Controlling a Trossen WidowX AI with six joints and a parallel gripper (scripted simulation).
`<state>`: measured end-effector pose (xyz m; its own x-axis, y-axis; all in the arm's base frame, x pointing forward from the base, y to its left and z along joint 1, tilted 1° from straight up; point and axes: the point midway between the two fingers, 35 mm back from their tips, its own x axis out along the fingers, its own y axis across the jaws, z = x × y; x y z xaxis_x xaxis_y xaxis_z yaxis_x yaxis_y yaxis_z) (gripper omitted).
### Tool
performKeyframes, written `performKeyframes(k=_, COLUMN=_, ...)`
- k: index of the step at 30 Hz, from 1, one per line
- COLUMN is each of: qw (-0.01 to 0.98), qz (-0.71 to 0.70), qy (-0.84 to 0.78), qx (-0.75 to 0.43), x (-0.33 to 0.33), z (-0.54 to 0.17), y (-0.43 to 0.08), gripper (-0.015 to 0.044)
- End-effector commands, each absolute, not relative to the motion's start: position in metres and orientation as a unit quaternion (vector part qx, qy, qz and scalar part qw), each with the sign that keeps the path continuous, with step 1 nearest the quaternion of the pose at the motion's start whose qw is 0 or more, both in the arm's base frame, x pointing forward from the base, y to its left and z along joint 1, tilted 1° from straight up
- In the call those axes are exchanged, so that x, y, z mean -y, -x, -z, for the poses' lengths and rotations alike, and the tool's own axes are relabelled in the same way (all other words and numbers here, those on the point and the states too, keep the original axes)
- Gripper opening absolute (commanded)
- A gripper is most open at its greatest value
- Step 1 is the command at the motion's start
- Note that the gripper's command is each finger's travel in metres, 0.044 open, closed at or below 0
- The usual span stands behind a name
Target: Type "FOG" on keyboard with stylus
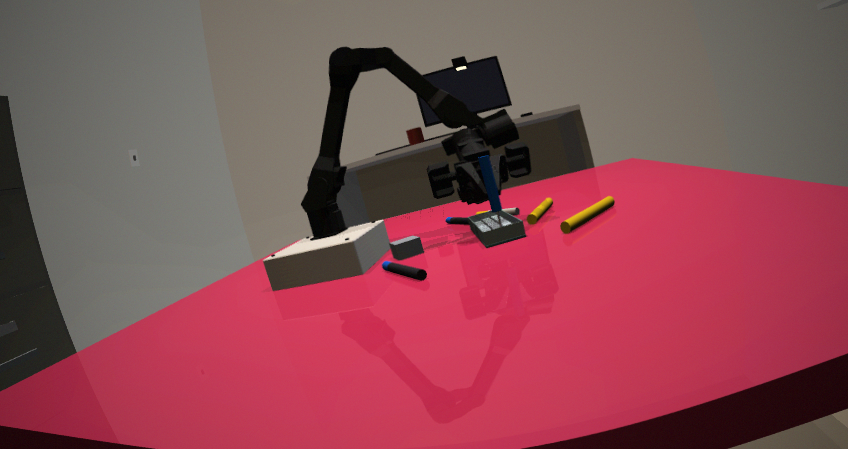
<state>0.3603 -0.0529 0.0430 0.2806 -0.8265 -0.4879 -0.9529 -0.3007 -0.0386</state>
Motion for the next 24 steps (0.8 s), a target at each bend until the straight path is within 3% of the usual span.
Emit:
performKeyframes(k=1, qw=0.162, qz=-0.194, qy=0.784, qx=-0.568, x=0.0531, z=-0.0409, y=-0.3604, gripper=0.0081)
performKeyframes(k=24, qw=0.162, qz=-0.194, qy=0.784, qx=-0.568, x=0.0531, z=-0.0340, y=-0.3606, gripper=0.0081)
